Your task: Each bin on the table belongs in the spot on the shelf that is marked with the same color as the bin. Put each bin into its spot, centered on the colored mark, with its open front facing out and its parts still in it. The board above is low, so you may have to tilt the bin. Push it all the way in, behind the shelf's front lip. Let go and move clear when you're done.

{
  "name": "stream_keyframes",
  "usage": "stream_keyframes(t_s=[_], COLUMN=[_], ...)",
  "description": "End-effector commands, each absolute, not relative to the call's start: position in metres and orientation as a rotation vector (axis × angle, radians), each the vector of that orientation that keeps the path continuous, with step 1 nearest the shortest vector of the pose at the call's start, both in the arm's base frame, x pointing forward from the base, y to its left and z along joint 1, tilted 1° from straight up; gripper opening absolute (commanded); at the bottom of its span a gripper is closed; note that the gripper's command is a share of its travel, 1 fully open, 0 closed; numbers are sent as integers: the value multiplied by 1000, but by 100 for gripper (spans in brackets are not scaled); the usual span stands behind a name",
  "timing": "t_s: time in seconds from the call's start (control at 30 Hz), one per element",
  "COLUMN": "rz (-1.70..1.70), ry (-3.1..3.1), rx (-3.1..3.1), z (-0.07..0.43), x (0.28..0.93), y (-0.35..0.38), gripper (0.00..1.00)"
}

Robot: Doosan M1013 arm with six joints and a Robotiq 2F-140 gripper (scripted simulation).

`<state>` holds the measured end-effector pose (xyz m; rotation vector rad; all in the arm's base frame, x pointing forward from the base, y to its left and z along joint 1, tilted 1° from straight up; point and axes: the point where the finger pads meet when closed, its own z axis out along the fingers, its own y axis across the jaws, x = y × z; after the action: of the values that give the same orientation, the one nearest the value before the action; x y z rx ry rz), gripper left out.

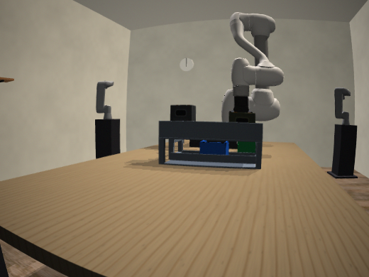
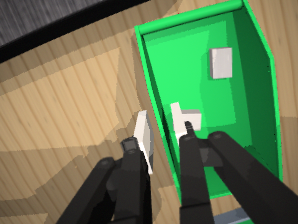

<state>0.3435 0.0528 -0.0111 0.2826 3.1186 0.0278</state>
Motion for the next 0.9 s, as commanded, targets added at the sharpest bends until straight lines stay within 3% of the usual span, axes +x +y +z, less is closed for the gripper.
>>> stream_keyframes(t_s=[0.0, 0.4, 0.43, 0.87], rz=[28, 28, 28, 28], ry=[3119, 3119, 3119, 3119], rx=[283, 283, 283, 283], z=[-11, -11, -11, -11], x=[344, 344, 344, 343], y=[53, 53, 53, 53], gripper=[24, 24, 10, 10])
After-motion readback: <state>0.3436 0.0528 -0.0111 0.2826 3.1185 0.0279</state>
